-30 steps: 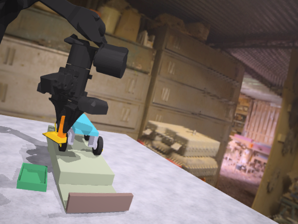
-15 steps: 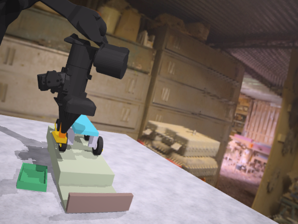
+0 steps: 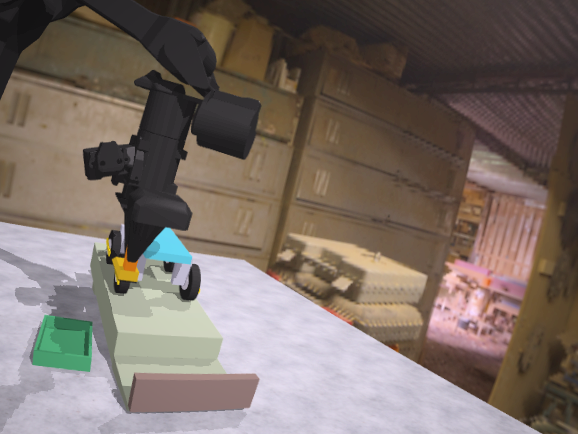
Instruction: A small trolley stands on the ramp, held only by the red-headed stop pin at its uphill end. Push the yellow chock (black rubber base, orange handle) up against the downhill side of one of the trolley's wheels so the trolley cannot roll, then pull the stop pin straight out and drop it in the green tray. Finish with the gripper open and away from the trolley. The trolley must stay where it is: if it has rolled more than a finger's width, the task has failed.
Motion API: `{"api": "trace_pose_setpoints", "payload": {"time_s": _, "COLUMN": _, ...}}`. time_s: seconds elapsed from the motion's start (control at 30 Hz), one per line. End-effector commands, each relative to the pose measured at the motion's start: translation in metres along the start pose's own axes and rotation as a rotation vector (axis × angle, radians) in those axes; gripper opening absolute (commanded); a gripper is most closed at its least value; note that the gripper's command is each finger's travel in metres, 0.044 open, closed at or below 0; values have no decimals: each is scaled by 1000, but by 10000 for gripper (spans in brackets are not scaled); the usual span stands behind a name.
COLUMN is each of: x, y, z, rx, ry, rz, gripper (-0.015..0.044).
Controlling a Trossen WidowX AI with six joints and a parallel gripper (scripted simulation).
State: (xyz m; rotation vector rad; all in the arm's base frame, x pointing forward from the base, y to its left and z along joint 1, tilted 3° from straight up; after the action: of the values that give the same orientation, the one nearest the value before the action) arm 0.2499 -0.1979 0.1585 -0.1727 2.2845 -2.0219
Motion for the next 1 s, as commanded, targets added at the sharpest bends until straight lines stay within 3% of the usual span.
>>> {"api": "trace_pose_setpoints", "payload": {"time_s": 0.0, "x": -11, "y": 1, "z": 4, "rx": 2, "ry": 3, "rz": 10, "gripper": 0}}
{"api": "trace_pose_setpoints", "payload": {"time_s": 0.97, "x": -17, "y": 55, "z": 7, "rx": 2, "ry": 3, "rz": 11, "gripper": 0}}
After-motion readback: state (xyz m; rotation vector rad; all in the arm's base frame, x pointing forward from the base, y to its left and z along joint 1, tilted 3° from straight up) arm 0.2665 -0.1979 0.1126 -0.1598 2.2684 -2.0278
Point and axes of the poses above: the point midway between the two fingers, 35 mm back from their tips, its own y axis out along the fingers, its own z axis across the jaws, x = y × z, the point moved 6 cm from there along -y, back along the fingers, and after that the axes turned 14 degrees about -y, right-handed, at the moved point
